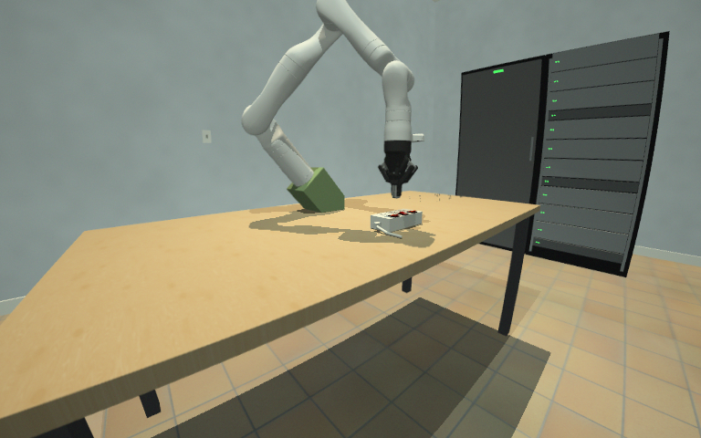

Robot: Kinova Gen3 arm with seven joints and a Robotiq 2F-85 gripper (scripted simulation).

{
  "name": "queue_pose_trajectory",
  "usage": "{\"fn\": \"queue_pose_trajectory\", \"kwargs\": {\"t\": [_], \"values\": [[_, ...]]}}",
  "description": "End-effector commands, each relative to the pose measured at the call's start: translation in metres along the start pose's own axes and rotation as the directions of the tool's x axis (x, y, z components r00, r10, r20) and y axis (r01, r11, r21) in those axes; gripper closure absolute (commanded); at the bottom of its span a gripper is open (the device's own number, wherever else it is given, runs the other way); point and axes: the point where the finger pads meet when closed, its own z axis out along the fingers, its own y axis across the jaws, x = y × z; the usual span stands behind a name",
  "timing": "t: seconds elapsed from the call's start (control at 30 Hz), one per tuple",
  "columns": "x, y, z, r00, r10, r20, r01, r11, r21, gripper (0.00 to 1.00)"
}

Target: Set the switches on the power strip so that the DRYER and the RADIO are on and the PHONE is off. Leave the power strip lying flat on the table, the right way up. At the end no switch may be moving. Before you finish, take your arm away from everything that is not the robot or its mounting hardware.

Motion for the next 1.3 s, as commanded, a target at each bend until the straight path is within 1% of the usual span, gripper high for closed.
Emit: {"fn": "queue_pose_trajectory", "kwargs": {"t": [0.0, 0.47, 0.97, 1.27], "values": [[0.0, 0.0, 0.0, 1.0, 0.0, -0.001, 0.0, 1.0, -0.001, 1.0], [0.0, 0.0, 0.01, 1.0, 0.0, -0.001, 0.0, 1.0, -0.001, 1.0], [0.001, 0.0, 0.03, 1.0, 0.0, -0.001, 0.0, 1.0, -0.001, 1.0], [0.001, 0.0, 0.037, 1.0, 0.0, -0.001, 0.0, 1.0, -0.001, 1.0]]}}
